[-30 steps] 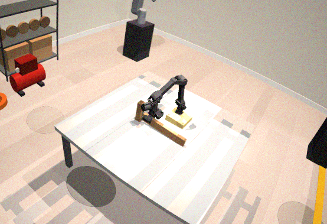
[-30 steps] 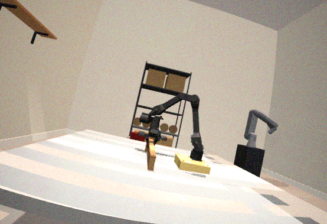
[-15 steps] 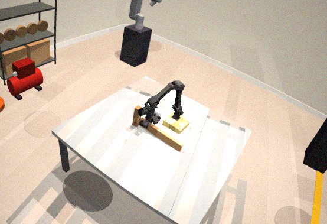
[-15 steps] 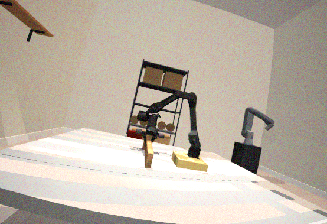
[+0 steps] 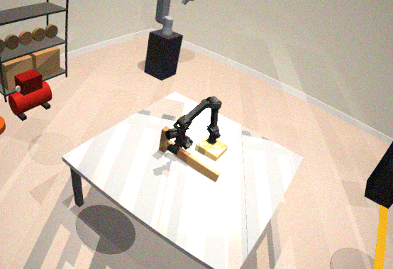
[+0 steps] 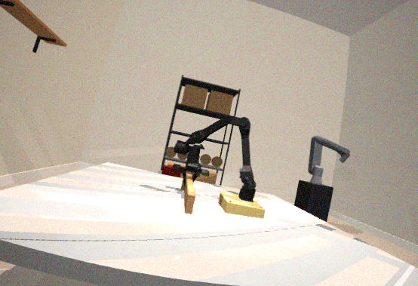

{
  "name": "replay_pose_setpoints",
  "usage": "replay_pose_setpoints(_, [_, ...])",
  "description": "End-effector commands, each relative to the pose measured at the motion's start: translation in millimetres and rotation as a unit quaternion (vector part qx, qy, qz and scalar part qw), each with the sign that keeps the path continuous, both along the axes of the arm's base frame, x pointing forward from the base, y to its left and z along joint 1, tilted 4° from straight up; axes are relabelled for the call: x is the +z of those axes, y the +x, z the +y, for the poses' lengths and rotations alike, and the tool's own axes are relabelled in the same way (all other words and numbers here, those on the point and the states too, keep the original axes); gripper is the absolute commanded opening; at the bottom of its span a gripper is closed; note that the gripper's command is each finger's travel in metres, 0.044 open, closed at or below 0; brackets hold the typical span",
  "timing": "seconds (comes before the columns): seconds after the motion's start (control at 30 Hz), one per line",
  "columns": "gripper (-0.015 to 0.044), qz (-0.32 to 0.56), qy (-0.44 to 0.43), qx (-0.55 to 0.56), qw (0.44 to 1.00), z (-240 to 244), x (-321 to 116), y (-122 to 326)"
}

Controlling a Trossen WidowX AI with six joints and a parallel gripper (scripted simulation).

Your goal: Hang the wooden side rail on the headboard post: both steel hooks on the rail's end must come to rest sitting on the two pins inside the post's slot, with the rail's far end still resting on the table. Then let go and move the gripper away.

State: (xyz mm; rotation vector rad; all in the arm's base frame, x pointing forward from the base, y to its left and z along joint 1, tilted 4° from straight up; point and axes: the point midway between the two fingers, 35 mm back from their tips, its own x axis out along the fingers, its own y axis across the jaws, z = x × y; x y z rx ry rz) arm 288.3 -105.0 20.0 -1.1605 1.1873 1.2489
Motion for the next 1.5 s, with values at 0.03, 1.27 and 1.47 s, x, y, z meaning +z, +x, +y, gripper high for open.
replay_pose_setpoints(0.03, [0.0000, -0.006, -0.004, 0.003, 1.000, -2.7, 2.6, 3.8])
replay_pose_setpoints(1.27, [0.0000, -0.006, -0.004, 0.003, 1.000, -6.7, 3.6, 3.7])
replay_pose_setpoints(1.47, [0.0000, -0.006, -0.004, 0.003, 1.000, -7.4, 4.0, 3.0])
